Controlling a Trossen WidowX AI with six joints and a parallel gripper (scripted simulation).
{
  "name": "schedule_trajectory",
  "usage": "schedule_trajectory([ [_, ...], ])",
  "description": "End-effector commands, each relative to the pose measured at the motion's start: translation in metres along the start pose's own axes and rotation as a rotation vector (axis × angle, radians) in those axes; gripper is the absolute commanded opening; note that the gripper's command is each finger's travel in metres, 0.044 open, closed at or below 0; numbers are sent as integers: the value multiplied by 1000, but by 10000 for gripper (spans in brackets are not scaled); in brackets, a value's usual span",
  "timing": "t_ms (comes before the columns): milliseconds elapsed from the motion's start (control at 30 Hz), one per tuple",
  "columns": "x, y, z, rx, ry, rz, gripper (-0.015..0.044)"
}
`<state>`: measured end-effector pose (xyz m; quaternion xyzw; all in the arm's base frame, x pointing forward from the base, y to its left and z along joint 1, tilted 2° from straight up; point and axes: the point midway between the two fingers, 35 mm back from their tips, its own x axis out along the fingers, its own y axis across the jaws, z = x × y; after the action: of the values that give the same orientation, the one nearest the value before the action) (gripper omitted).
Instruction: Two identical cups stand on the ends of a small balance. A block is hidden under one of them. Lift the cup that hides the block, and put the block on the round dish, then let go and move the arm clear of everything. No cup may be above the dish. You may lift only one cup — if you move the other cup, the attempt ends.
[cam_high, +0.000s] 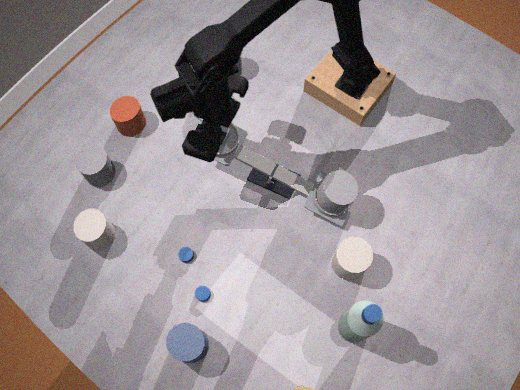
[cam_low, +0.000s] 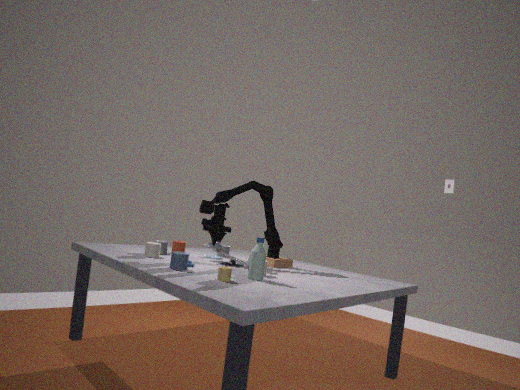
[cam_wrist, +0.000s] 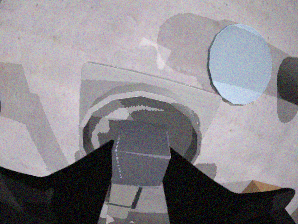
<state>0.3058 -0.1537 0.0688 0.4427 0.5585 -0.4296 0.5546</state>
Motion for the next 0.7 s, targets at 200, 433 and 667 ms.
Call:
schedule_trajectory([
  [200,-21,2,2,4,-2,0,0],
  [433,-54,3,3,4,-2,0,0],
  [667,-88,1,1,4,-2,0,0],
])
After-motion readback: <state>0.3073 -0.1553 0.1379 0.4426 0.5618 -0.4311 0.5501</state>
